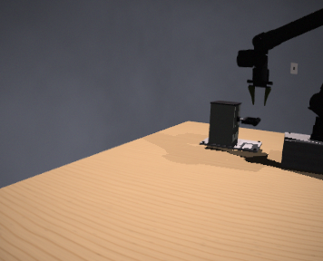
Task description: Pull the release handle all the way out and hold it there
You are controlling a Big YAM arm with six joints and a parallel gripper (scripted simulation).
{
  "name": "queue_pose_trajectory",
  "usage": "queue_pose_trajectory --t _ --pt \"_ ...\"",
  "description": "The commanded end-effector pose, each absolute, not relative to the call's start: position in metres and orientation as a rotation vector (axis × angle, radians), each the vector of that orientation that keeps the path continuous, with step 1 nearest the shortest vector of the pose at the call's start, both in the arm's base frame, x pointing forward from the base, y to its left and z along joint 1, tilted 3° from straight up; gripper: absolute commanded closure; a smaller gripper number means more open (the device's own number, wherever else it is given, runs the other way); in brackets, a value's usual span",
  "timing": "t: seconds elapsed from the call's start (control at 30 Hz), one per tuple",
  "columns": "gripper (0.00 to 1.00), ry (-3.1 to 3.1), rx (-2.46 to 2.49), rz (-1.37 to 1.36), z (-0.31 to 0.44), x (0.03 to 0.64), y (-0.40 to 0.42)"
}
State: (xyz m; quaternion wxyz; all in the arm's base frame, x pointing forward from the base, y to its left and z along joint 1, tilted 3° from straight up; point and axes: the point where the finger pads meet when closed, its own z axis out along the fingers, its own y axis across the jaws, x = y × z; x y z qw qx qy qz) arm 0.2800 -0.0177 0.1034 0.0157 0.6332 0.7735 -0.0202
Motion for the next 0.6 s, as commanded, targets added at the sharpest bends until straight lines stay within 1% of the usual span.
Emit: queue_pose_trajectory --t 0.0,0.57 --pt "0.53 2.389 1.964 -0.033 0.1081 0.2815 -0.0157" --pt "0.53 2.389 1.964 -0.033 0.1029 0.2817 -0.0160"
